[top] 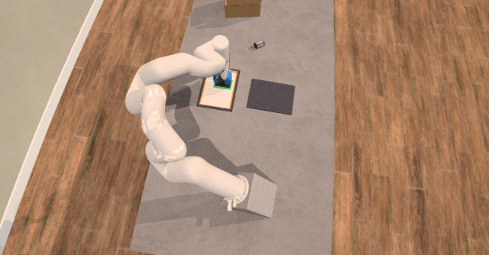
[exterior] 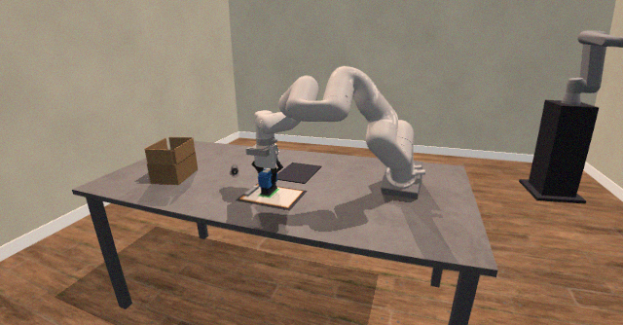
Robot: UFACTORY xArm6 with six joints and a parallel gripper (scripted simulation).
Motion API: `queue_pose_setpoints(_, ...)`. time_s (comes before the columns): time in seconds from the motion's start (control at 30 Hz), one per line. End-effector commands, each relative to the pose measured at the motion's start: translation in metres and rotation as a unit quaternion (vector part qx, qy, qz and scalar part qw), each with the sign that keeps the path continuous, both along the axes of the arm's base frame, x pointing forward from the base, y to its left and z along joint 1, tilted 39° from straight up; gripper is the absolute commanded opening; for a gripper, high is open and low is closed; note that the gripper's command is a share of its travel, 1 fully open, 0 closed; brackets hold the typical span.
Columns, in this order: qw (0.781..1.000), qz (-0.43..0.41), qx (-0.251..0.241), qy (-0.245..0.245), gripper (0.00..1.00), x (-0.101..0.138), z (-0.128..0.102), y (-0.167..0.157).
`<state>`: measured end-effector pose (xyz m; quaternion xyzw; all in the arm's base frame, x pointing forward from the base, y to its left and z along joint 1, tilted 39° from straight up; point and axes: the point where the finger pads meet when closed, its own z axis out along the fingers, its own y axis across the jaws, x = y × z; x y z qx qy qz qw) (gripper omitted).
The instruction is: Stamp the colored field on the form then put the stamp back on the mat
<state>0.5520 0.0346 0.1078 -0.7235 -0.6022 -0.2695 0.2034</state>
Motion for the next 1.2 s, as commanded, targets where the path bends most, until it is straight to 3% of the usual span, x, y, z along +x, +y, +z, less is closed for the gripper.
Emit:
queue_pose_setpoints(0.0,1.0,-0.001,-0.001,-0.002,0.3,0.002,-0.001,0.001)
queue_pose_setpoints(1.17,1.0,-0.001,-0.001,-0.002,0.3,0.006,-0.02,0.016)
